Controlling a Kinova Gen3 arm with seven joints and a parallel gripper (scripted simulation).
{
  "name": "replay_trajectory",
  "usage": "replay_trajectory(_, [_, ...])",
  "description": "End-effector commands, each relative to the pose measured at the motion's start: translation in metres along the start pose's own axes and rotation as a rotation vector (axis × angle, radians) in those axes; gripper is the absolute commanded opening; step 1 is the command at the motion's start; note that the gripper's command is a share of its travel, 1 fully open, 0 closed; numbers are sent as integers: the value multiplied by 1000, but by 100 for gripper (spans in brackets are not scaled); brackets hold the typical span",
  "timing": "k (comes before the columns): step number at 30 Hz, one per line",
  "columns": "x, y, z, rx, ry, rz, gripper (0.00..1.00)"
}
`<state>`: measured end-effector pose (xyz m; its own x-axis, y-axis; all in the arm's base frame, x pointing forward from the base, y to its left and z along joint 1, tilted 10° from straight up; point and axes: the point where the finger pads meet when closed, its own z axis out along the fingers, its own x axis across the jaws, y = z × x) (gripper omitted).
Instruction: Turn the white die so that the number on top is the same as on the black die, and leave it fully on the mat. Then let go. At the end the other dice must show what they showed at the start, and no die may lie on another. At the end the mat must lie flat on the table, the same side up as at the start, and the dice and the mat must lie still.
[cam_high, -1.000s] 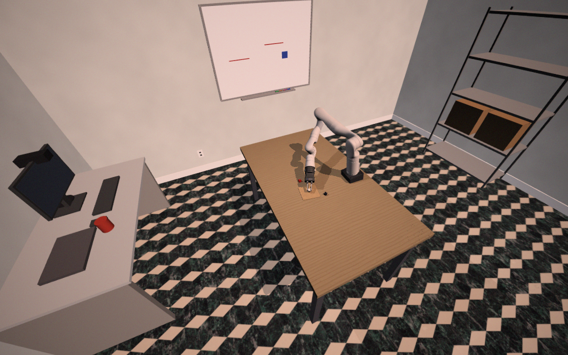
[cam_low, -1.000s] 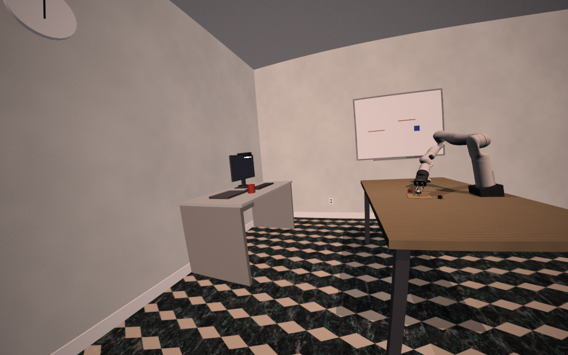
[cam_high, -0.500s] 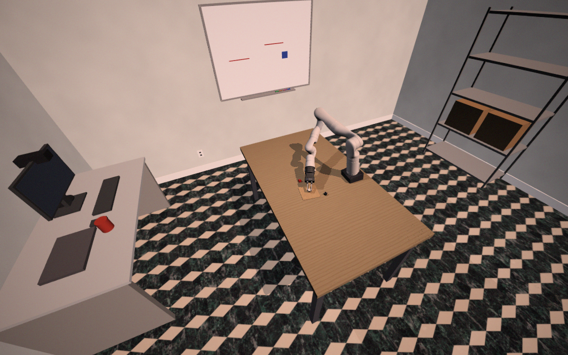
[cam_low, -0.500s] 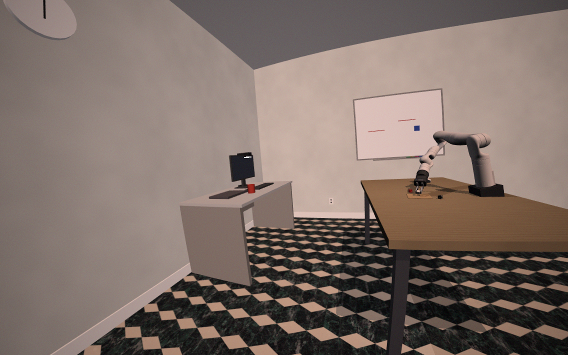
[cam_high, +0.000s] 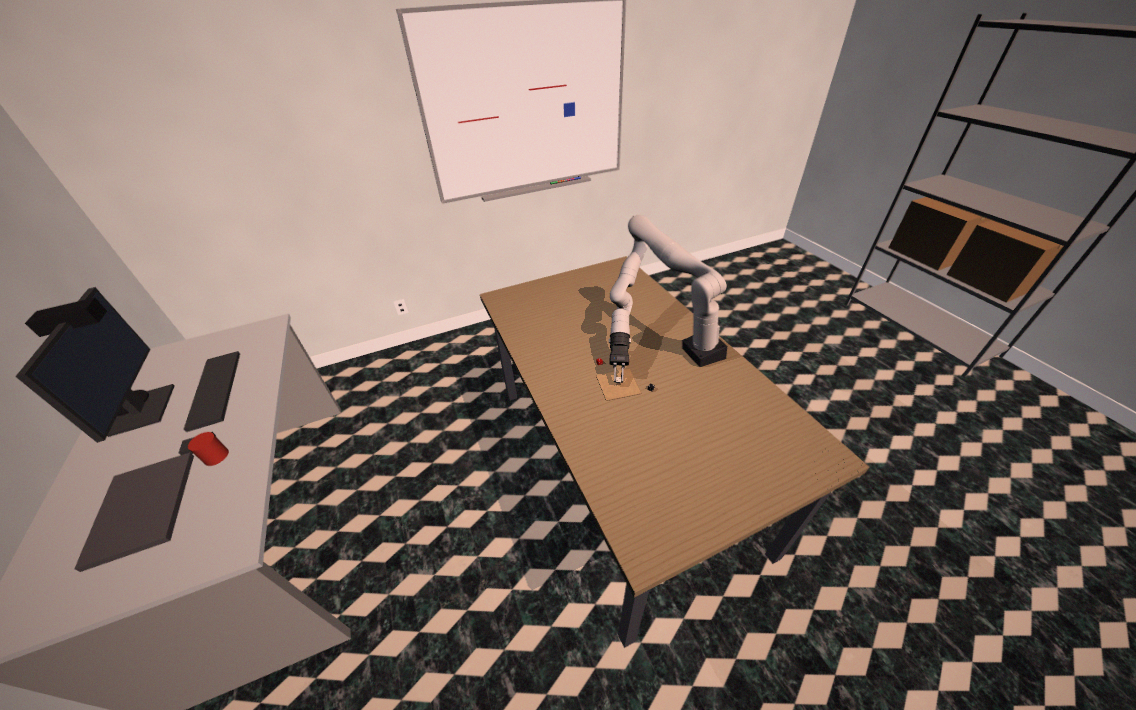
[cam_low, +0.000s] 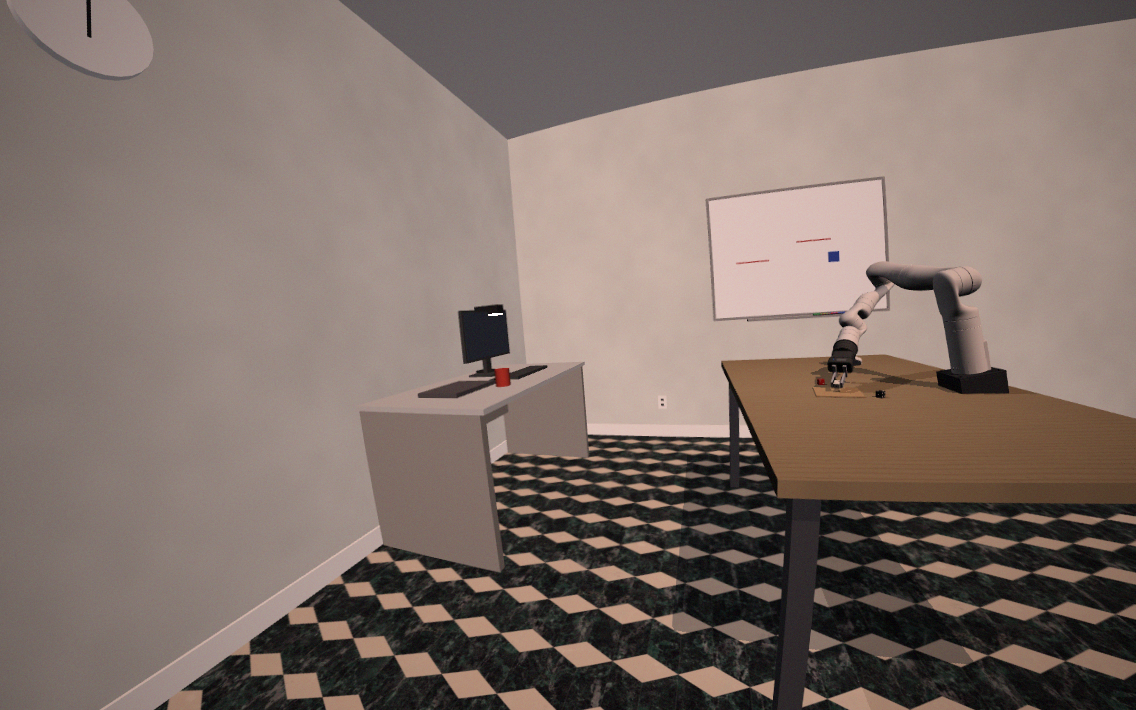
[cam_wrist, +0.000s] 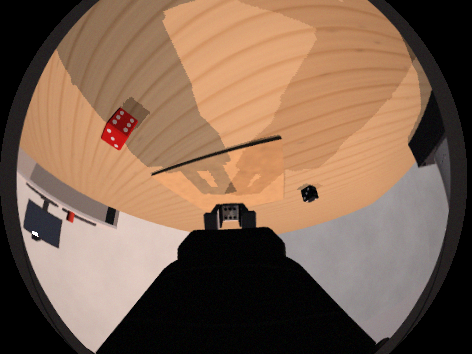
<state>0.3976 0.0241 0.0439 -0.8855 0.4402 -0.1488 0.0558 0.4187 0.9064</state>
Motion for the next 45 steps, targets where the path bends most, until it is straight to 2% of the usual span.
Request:
replay_trajectory(1, [0, 0, 0, 0, 0, -1, 40])
replay_trajectory(45, [0, -9, 5, 0, 0, -1, 40])
